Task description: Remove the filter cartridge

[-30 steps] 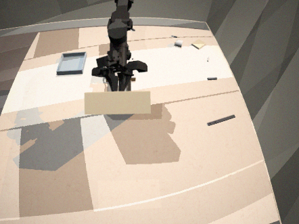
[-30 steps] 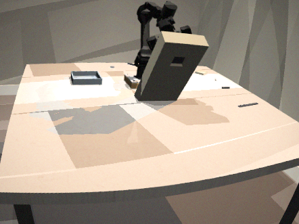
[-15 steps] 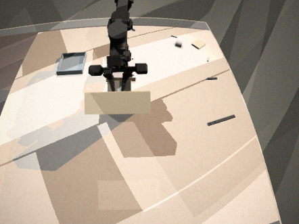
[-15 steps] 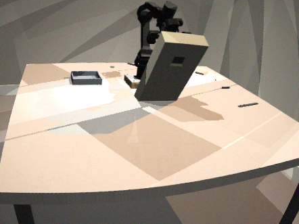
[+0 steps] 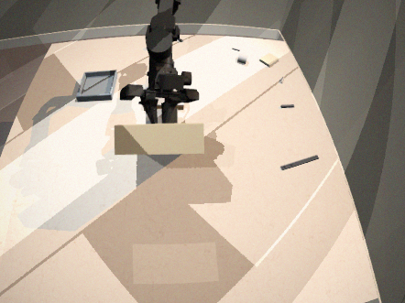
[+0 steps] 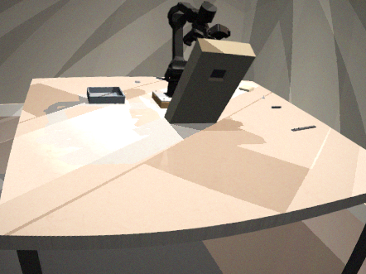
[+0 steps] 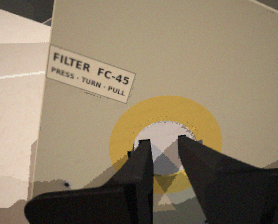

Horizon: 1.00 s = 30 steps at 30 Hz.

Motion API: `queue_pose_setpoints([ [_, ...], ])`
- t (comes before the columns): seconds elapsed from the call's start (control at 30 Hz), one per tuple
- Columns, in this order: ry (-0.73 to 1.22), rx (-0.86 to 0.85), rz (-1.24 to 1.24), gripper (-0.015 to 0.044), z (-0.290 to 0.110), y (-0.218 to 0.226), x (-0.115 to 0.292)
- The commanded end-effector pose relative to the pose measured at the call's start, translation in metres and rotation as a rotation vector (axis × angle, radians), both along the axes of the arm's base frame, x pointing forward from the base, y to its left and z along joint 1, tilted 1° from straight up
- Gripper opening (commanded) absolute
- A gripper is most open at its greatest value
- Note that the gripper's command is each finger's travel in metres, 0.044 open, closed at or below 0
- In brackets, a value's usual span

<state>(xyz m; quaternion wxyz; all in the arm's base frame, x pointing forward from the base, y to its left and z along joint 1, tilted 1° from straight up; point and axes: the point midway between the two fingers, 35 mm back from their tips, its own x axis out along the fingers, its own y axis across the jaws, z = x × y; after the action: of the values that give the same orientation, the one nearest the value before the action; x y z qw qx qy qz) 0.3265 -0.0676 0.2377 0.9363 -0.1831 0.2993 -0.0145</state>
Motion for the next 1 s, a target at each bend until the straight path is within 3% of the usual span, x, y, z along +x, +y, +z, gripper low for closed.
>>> queue_pose_setpoints([
  [0.0, 0.024, -0.098, 0.061, 0.0, -0.004, -0.002, 0.003],
  [0.23, 0.027, -0.111, 0.07, 0.0, -0.002, -0.001, 0.001],
  [0.67, 0.026, -0.077, 0.048, 0.0, 0.039, 0.009, -0.06],
  [0.97, 0.026, -0.076, 0.047, 0.0, 0.024, 0.011, -0.069],
])
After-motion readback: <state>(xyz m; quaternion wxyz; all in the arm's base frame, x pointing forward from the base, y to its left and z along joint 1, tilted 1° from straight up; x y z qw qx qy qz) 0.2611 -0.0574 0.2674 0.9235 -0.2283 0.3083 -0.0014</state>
